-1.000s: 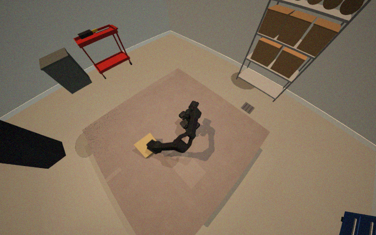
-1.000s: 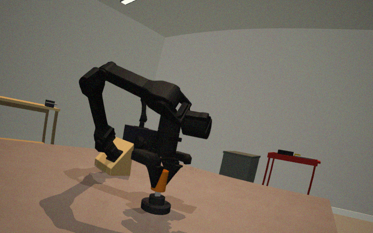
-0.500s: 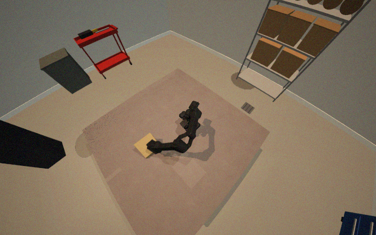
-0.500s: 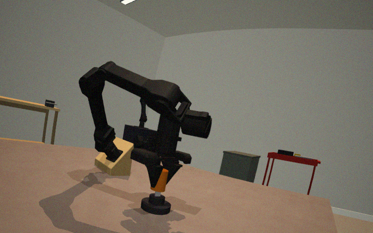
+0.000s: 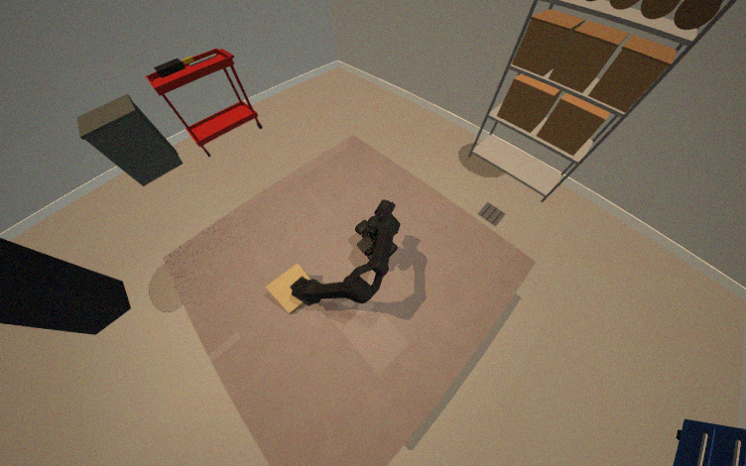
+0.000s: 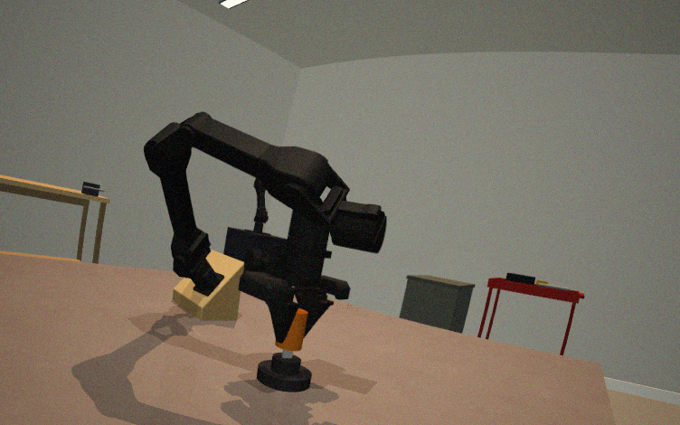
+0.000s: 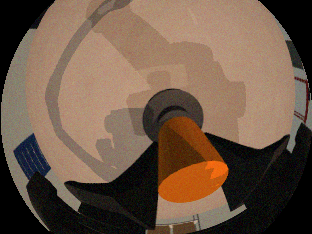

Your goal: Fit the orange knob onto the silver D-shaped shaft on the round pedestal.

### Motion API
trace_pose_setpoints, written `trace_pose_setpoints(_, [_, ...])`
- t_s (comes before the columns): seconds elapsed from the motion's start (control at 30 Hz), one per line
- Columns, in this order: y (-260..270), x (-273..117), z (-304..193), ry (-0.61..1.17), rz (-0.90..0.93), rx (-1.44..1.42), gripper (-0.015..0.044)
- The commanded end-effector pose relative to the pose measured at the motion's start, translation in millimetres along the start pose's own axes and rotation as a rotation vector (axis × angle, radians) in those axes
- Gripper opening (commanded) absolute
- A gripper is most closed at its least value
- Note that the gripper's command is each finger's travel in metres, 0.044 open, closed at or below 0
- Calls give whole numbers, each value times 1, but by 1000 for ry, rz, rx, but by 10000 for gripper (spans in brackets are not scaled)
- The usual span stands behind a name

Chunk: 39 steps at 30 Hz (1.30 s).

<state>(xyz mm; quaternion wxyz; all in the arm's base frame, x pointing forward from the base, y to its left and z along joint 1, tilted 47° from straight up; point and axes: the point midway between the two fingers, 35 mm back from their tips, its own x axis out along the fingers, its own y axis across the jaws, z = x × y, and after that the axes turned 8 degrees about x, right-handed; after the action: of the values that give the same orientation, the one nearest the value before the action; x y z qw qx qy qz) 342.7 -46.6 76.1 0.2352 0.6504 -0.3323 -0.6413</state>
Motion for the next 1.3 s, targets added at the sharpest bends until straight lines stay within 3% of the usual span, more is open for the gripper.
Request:
trace_pose_setpoints(0.0, [-1, -1, 2, 3, -3, -3, 0])
trace_pose_setpoints(1.27, [0, -2, 2, 3, -3, -3, 0])
